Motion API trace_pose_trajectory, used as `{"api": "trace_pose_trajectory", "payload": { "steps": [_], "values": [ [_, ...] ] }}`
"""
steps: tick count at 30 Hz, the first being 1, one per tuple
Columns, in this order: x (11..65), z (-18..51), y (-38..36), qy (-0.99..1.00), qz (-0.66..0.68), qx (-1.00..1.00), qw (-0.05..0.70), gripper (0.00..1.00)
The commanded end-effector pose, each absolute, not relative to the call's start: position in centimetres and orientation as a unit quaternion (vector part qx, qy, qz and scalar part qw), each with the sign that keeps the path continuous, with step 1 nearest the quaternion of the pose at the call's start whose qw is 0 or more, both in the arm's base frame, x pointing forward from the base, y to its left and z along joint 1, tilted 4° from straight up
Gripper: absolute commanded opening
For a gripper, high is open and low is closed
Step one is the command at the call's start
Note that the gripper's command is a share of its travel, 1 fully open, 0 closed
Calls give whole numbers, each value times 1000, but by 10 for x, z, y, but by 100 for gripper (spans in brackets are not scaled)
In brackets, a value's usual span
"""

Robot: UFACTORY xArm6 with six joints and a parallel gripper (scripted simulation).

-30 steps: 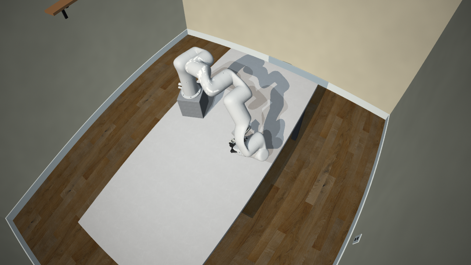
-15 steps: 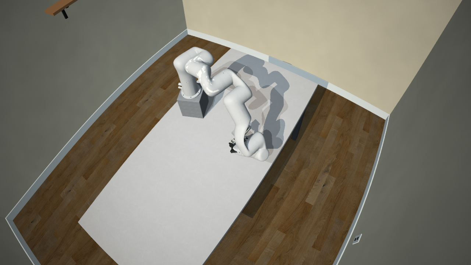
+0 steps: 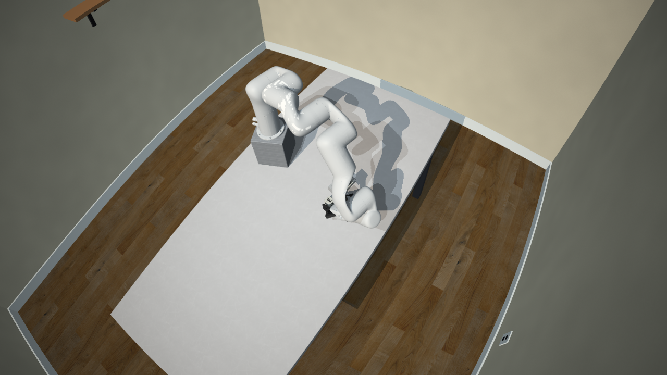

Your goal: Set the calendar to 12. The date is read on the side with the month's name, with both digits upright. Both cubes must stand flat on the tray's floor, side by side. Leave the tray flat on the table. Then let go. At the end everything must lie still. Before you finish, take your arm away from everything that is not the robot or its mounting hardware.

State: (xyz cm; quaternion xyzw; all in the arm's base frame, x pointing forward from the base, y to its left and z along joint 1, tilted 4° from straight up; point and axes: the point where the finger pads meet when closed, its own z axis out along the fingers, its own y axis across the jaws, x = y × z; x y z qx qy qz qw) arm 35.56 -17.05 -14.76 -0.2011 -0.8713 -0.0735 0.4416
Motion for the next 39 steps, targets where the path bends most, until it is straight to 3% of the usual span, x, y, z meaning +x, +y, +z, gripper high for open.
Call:
{"api": "trace_pose_trajectory", "payload": {
  "steps": [1,18,39],
  "values": [
    [357,-146,-171,-872,-73,-201,440,71],
    [357,-142,-171,-872,-73,-201,440,71],
    [356,-85,-167,-872,-73,-201,440,71]
  ]
}}
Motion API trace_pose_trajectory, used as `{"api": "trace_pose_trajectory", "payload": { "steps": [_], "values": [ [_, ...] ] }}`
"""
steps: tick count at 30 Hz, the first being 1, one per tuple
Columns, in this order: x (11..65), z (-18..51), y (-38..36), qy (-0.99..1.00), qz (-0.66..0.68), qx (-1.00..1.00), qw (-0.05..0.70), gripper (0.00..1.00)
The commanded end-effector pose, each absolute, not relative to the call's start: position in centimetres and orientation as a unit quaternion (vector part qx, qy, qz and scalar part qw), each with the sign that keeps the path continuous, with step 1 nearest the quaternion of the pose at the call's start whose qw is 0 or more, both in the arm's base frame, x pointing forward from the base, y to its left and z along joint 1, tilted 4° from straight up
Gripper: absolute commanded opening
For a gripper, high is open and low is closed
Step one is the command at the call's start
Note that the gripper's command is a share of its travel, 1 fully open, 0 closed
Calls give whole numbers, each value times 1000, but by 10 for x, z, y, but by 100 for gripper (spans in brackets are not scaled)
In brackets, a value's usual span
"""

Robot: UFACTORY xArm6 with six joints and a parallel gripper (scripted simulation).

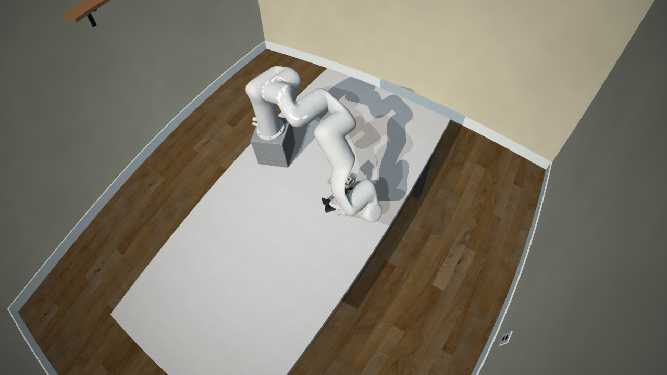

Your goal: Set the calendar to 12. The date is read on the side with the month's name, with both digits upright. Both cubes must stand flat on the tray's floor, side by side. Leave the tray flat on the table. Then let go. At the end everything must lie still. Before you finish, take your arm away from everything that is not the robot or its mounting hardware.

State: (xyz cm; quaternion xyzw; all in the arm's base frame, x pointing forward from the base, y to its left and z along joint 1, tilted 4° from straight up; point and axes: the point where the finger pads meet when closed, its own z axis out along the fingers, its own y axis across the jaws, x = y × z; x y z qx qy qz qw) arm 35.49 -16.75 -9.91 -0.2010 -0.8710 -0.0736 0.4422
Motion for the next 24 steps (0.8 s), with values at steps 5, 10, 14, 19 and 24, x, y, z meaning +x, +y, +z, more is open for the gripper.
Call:
{"api": "trace_pose_trajectory", "payload": {
  "steps": [5,10,14,19,24],
  "values": [
    [356,-79,-167,-872,-73,-201,440,71],
    [356,-78,-167,-872,-73,-201,440,71],
    [356,-78,-167,-874,-72,-202,436,71],
    [356,-77,-167,-894,-62,-205,393,71],
    [354,-75,-166,-915,-51,-208,342,71]
  ]
}}
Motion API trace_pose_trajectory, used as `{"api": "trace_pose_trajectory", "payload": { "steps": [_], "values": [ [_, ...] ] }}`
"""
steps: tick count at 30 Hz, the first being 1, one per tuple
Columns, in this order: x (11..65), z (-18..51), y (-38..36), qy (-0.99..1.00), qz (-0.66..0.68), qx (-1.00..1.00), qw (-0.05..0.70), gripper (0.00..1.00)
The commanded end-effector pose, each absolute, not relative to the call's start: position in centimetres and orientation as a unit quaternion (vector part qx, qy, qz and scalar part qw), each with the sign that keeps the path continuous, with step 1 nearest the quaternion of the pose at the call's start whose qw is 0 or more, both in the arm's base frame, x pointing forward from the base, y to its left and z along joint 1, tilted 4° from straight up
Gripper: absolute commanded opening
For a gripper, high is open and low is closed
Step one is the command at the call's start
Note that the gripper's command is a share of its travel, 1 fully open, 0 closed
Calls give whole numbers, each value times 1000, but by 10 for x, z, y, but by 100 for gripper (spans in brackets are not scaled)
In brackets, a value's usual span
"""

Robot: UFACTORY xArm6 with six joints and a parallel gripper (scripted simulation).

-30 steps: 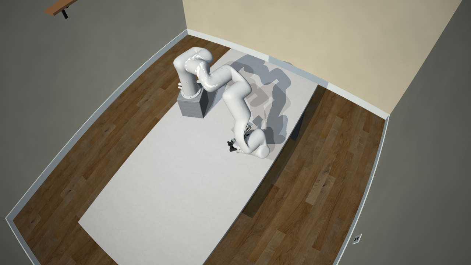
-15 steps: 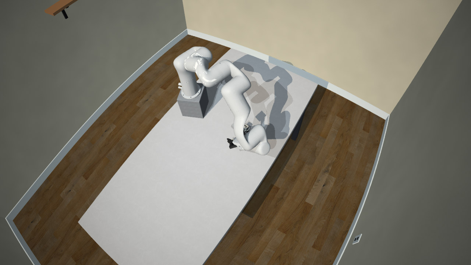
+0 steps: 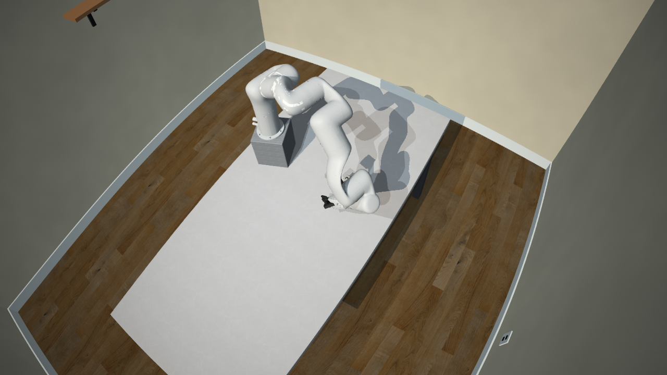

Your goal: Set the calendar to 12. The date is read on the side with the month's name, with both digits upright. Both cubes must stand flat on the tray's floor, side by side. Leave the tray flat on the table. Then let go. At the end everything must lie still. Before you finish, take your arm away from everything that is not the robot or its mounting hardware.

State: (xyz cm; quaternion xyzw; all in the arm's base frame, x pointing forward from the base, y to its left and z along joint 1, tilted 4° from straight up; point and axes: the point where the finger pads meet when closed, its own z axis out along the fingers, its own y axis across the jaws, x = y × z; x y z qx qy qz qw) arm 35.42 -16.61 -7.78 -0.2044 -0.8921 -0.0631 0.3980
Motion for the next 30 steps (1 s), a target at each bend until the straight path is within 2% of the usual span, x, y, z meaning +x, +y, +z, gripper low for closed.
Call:
{"api": "trace_pose_trajectory", "payload": {
  "steps": [1,9,17,30],
  "values": [
    [354,-75,-166,-915,-51,-208,342,71],
    [353,-74,-166,-920,-47,-209,327,71],
    [351,-73,-164,-947,-27,-212,241,71],
    [349,-73,-164,-958,-16,-214,193,71]
  ]
}}
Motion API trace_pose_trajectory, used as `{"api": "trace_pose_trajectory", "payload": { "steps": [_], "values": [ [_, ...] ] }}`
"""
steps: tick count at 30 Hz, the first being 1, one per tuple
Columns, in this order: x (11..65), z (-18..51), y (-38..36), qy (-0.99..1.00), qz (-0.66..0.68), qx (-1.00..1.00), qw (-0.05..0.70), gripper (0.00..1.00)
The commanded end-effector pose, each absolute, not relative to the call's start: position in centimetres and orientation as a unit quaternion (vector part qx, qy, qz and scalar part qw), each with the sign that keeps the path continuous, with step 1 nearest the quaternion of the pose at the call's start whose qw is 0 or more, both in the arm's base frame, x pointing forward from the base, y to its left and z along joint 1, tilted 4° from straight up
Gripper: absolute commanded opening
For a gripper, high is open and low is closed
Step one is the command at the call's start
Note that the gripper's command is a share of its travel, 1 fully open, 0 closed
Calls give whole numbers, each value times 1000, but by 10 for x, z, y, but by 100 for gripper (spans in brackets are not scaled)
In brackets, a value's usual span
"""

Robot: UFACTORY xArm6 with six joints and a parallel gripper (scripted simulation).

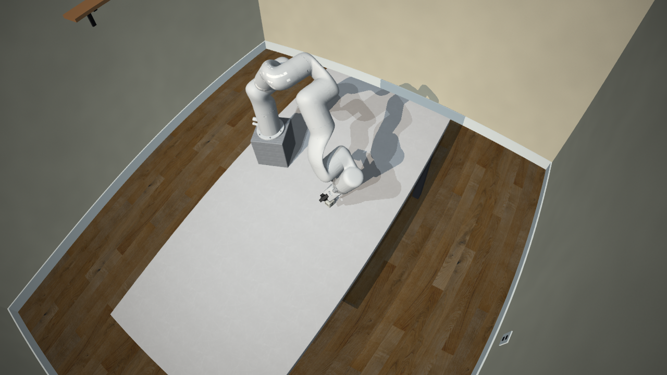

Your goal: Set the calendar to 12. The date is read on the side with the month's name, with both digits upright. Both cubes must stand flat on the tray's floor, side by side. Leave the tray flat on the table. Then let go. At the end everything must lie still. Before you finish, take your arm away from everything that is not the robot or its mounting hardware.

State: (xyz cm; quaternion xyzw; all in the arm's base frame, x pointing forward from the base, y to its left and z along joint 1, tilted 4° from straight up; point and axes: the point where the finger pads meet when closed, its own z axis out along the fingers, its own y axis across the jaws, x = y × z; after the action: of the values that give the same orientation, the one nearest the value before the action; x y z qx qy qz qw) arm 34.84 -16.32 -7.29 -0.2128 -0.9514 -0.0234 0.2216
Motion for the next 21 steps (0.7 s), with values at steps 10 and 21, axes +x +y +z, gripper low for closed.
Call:
{"api": "trace_pose_trajectory", "payload": {
  "steps": [10,21],
  "values": [
    [346,-71,-162,-971,2,-214,109,71],
    [343,-72,-168,-974,24,-215,59,71]
  ]
}}
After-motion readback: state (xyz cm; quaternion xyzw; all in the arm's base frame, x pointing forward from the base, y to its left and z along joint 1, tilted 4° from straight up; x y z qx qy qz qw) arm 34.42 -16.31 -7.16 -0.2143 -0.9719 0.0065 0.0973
